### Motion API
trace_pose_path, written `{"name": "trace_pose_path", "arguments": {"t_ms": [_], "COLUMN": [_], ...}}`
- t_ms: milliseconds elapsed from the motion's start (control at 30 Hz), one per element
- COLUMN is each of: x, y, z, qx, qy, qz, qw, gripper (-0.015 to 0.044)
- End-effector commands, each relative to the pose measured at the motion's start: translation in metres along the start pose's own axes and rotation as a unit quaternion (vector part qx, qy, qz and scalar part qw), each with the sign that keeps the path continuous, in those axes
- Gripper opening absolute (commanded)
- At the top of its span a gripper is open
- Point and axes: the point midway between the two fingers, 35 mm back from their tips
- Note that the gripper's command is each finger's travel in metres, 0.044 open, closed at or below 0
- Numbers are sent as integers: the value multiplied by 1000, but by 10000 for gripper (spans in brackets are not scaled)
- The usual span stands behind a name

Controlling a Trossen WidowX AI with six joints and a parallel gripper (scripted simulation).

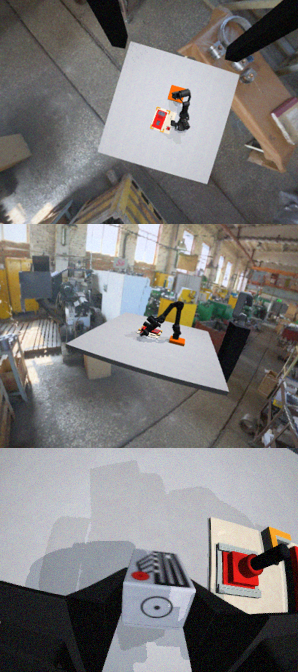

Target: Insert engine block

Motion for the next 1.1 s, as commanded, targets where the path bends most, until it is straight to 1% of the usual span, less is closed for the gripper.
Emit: {"name": "trace_pose_path", "arguments": {"t_ms": [0,167,733,900,1067], "x": [0,1,1,1,1], "y": [-6,-5,-3,-3,-4], "z": [5,7,7,3,-17], "qx": [1,1,-6,-3,1], "qy": [1,1,0,1,1], "qz": [-3,-3,2,-1,-3], "qw": [1000,1000,1000,1000,1000], "gripper": [0,0,440,440,440]}}
Point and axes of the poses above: the point midway between the two fingers, 35 mm back from their tips, its own z axis out along the fingers, its own x axis across the jaws, y = z × x, and after that the axes turned 5 degrees about -z, right-handed
